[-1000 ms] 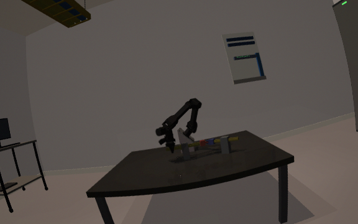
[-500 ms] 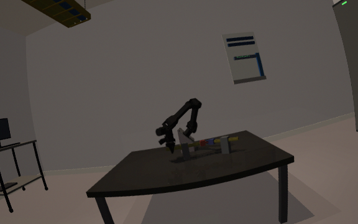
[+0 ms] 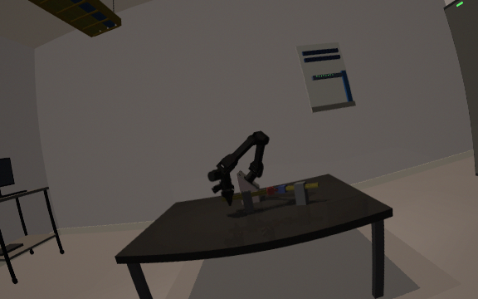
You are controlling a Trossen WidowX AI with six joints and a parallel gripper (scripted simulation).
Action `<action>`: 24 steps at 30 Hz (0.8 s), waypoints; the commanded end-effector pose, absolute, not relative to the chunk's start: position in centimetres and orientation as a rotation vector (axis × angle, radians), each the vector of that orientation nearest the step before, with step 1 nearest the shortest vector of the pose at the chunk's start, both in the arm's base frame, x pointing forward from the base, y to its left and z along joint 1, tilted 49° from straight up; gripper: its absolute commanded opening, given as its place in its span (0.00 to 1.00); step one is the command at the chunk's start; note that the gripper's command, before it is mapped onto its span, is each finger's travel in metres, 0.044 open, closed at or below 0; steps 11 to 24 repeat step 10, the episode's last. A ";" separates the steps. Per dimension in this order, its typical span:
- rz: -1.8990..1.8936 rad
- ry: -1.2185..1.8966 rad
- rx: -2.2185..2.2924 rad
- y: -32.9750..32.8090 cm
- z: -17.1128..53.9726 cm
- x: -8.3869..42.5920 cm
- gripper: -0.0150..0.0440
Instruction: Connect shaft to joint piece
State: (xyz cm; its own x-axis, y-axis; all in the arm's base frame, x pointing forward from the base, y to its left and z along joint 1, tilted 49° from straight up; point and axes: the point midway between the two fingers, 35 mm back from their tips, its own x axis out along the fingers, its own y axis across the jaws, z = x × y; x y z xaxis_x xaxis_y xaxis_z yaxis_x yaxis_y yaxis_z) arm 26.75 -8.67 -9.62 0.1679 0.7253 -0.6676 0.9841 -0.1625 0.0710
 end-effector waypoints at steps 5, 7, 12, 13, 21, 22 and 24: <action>-0.679 1.611 1.956 -10.7 -7.8 26.3 1.00; -0.679 1.611 1.957 -10.9 -7.7 26.2 1.00; -0.680 1.613 1.958 -11.5 -7.0 26.0 1.00; -0.680 1.613 1.958 -11.5 -7.0 26.0 1.00; -0.680 1.613 1.958 -11.5 -7.0 26.0 1.00; -0.680 1.613 1.958 -11.5 -7.0 26.0 1.00; -0.680 1.613 1.958 -11.5 -7.0 26.0 1.00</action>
